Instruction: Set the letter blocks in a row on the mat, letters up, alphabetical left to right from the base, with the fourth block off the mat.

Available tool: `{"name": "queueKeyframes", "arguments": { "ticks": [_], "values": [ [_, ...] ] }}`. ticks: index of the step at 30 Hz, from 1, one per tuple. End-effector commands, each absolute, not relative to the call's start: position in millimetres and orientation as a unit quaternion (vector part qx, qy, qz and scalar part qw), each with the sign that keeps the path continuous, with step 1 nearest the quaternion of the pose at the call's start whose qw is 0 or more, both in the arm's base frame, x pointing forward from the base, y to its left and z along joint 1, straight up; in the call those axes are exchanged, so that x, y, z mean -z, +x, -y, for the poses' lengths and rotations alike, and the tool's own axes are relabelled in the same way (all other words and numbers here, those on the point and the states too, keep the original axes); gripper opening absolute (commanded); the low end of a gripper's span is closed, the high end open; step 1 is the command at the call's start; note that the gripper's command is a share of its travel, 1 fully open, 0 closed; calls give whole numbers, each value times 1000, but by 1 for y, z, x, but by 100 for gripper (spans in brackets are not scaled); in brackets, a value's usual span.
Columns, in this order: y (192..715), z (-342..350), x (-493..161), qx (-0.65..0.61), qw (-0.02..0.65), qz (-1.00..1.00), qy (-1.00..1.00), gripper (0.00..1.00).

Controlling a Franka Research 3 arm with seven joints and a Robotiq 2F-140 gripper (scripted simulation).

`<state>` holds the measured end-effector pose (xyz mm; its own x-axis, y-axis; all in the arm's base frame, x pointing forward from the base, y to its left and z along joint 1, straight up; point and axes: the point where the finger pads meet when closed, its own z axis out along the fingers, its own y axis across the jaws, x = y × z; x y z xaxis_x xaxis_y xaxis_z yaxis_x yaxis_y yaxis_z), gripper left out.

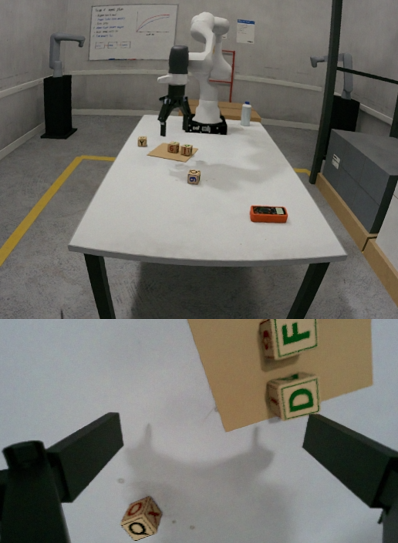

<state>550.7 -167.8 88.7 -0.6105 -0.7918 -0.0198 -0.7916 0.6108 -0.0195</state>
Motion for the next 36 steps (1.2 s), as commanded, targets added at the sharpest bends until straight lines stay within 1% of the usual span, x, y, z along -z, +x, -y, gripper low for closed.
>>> {"name": "queueKeyframes", "arguments": {
  "ticks": [1, 36],
  "values": [
    [560, 164, -89, -1, 5, -926, -378, 100],
    [662, 135, -93, -3, 5, -984, -180, 100]
  ]
}}
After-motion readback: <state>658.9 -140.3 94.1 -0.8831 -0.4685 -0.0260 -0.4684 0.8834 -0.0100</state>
